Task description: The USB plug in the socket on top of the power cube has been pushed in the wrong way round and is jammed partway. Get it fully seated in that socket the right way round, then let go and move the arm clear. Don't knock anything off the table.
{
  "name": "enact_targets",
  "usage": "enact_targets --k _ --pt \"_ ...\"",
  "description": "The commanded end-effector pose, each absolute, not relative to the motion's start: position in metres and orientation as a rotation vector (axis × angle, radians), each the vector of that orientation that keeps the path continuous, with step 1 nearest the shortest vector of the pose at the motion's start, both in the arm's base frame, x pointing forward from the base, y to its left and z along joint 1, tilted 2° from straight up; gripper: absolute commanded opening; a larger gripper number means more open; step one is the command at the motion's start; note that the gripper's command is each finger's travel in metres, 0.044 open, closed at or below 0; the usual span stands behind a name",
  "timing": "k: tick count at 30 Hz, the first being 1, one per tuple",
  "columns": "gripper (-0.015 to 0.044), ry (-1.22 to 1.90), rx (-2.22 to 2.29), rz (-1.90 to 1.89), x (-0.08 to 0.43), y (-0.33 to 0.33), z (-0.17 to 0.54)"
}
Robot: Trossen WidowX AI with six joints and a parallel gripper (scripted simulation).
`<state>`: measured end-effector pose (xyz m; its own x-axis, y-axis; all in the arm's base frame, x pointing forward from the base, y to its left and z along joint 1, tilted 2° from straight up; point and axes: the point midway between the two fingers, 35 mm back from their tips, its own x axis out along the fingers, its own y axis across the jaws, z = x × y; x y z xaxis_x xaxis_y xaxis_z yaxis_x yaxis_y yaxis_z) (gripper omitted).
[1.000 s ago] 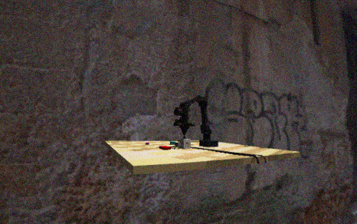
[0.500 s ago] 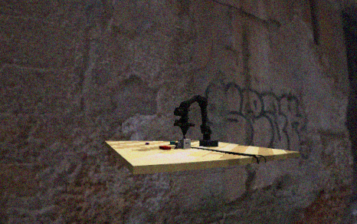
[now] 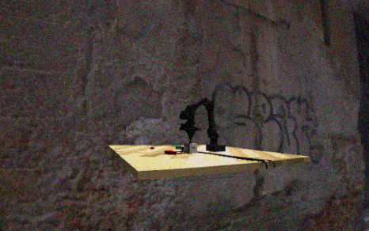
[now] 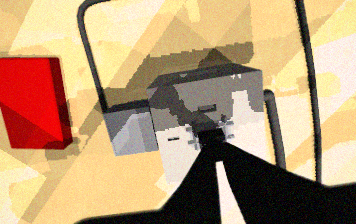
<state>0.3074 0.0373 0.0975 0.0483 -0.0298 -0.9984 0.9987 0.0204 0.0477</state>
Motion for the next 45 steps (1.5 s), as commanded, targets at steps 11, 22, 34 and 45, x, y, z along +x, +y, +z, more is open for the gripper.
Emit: enact_targets --k 11,22,34,45 --pt "0.0 1.16 1.193 -1.178 0.3068 0.0369 0.0943" --pt "0.0 1.16 1.193 -1.178 0.3069 0.0369 0.093" --pt "0.0 1.16 1.193 -1.178 0.3069 0.0369 0.0915" --pt "0.0 1.16 1.193 -1.178 0.3069 0.0368 0.0912"
